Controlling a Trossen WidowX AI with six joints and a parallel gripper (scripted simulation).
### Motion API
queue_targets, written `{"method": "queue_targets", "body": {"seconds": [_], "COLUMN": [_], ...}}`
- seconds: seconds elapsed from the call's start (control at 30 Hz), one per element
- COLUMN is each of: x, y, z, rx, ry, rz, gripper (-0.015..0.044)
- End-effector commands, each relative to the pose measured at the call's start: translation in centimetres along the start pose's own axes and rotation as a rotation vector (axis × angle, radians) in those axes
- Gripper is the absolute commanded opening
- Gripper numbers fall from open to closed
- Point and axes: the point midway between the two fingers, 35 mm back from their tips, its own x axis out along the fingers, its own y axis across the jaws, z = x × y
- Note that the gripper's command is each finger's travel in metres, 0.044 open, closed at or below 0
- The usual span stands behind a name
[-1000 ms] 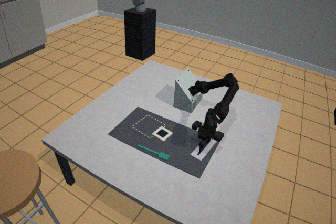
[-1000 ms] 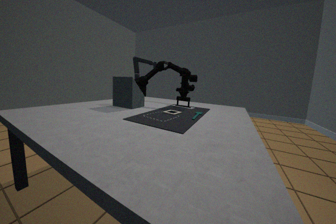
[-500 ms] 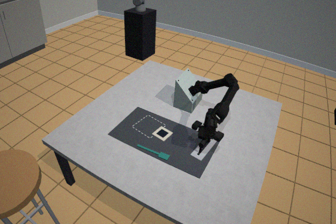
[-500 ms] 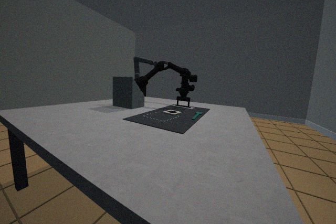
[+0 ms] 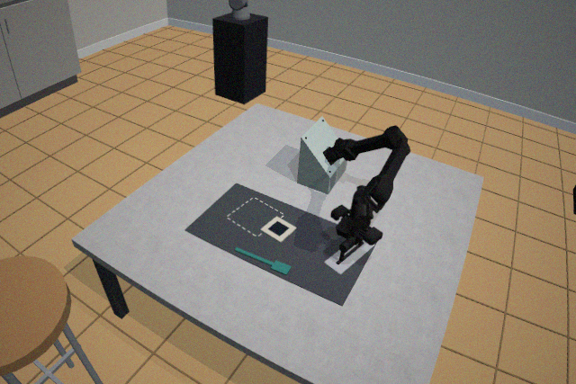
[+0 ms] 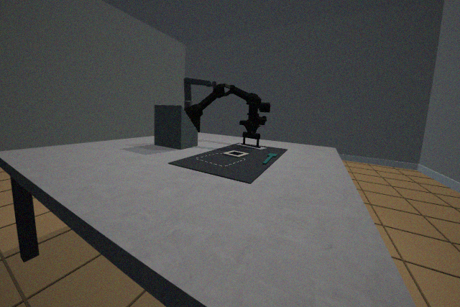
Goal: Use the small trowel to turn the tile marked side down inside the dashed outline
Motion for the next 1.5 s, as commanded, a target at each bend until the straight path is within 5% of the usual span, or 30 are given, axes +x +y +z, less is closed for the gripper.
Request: {"method": "queue_targets", "body": {"seconds": [0.0,0.93,1.47], "x": [0.16,0.16,0.16], "y": [-0.05,-0.06,-0.06], "z": [-0.08,-0.07,-0.07], "rx": [0.143,0.978,0.998], "ry": [0.005,0.003,0.003], "rz": [-0.003,-0.005,-0.005], "gripper": [0.0130,0.0130,0.0156]}}
